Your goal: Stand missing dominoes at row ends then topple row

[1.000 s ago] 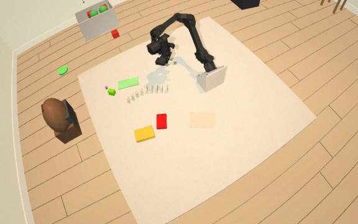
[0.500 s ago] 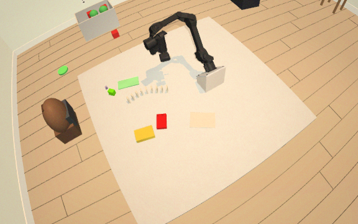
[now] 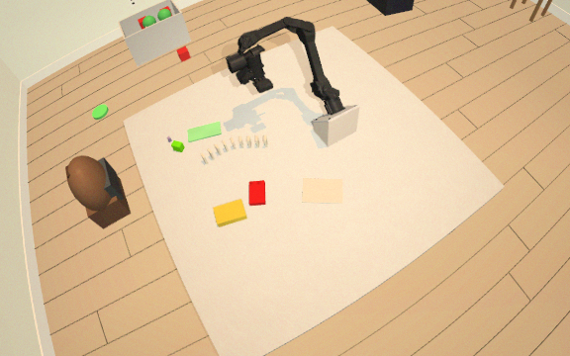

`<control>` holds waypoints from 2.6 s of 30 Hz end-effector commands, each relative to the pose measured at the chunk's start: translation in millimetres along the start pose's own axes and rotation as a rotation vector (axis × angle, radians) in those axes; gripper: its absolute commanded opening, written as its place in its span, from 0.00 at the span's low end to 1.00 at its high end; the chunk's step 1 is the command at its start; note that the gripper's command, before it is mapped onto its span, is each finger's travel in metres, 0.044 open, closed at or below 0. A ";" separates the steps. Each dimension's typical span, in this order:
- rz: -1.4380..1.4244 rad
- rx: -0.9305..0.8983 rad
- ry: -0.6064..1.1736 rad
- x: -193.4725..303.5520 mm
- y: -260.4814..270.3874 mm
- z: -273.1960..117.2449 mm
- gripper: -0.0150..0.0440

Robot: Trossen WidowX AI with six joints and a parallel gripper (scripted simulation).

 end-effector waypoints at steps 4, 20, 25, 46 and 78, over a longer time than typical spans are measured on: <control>0.084 -0.140 -0.035 2.1 4.4 20.5 0.29; 0.294 -0.411 -0.256 -0.9 6.7 62.3 0.29; 0.344 -0.464 -0.356 -1.2 3.9 72.2 0.29; 0.430 -0.491 -0.864 12.6 -18.2 96.8 0.29; 0.044 -0.027 -1.514 84.9 -13.9 90.6 0.29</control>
Point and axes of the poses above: the point midway between the two fingers, 35 mm back from their tips, its own z axis out along the fingers, its own y axis across the jaws, x = y × z, the point moved 6 cm from there along -z, back along the fingers, and after that the axes turned 2 degrees about -z, right-handed, at the moved point
